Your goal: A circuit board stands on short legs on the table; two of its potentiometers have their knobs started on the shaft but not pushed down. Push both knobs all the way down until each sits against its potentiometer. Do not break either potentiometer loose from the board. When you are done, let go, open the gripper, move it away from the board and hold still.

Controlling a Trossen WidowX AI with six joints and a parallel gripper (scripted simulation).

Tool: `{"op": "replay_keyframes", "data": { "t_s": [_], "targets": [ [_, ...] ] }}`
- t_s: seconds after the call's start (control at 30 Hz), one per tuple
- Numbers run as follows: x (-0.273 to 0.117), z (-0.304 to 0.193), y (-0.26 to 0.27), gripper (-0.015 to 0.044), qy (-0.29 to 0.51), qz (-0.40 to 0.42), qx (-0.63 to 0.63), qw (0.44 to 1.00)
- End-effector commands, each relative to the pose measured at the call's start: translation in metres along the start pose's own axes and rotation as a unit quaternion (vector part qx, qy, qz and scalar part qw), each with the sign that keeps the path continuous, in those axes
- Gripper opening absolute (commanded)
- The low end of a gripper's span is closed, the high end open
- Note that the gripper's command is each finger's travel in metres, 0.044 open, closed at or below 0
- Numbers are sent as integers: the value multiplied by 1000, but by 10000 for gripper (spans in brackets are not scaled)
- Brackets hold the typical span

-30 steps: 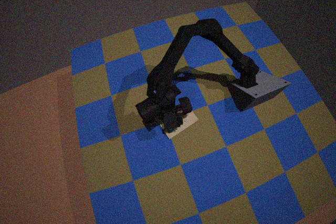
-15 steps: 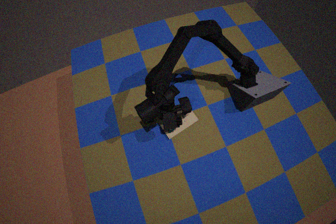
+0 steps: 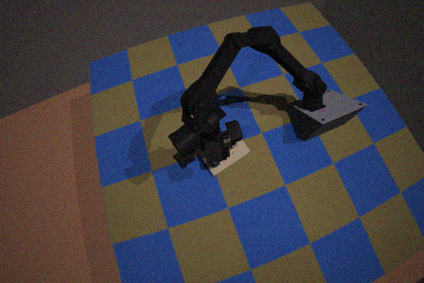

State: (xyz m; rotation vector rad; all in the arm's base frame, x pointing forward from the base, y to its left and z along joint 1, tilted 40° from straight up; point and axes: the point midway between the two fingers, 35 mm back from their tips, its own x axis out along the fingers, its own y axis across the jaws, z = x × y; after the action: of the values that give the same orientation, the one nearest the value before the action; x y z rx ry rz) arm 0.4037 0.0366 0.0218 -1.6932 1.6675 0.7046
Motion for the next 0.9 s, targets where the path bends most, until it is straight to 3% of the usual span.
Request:
{"op": "replay_keyframes", "data": {
  "t_s": [0.0, 0.27, 0.5, 0.77, 0.87],
  "targets": [
    [1, 0, 0, 52, 0, 1, 0, 1000],
    [-2, 1, 7, 263, -1, 1, 0, 1000],
    [-23, 7, 82, 440, -6, 1, -1, 1000],
    [-24, -2, 174, 440, -4, 3, 0, 1000],
    [-23, -4, 181, 440, -3, 3, 0, 1000]
  ]
}}
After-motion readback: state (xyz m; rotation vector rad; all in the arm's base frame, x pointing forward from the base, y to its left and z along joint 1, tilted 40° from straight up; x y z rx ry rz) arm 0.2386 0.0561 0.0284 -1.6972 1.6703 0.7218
